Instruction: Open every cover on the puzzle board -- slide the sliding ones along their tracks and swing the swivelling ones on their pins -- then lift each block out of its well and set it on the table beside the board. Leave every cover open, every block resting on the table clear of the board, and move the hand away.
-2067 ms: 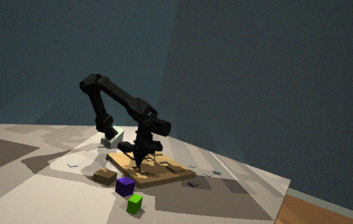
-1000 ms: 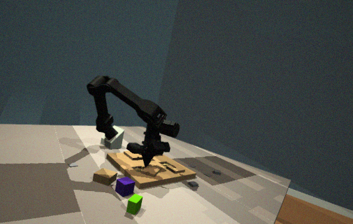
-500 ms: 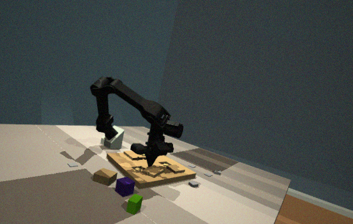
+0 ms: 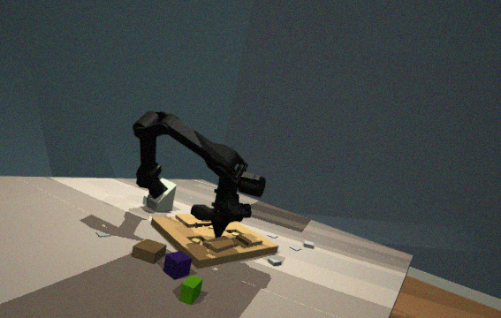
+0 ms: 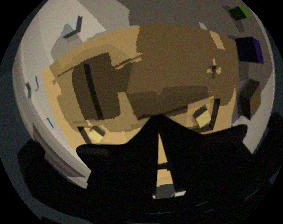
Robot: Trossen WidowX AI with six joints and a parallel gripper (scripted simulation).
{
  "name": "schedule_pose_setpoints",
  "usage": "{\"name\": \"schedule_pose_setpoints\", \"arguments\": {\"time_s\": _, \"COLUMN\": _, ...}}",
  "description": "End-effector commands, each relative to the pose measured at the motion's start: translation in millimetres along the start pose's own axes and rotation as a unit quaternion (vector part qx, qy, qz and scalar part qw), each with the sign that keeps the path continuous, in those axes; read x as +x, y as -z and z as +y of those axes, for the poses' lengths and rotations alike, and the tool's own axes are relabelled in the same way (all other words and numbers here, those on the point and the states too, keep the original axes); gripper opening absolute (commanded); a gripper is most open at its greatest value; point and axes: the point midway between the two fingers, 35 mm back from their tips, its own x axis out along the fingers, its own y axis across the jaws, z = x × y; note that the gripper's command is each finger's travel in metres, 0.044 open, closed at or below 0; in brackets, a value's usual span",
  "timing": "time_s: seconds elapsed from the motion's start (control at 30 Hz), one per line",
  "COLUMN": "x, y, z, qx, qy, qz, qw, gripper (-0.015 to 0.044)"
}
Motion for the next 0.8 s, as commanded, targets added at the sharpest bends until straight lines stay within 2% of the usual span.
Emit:
{"name": "schedule_pose_setpoints", "arguments": {"time_s": 0.0, "x": -1, "y": -4, "z": 4, "qx": 0.001, "qy": -0.002, "qz": -0.001, "qw": 1.000, "gripper": 0.0000}}
{"name": "schedule_pose_setpoints", "arguments": {"time_s": 0.77, "x": -17, "y": -16, "z": 12, "qx": 0.002, "qy": -0.003, "qz": -0.001, "qw": 1.000, "gripper": 0.0000}}
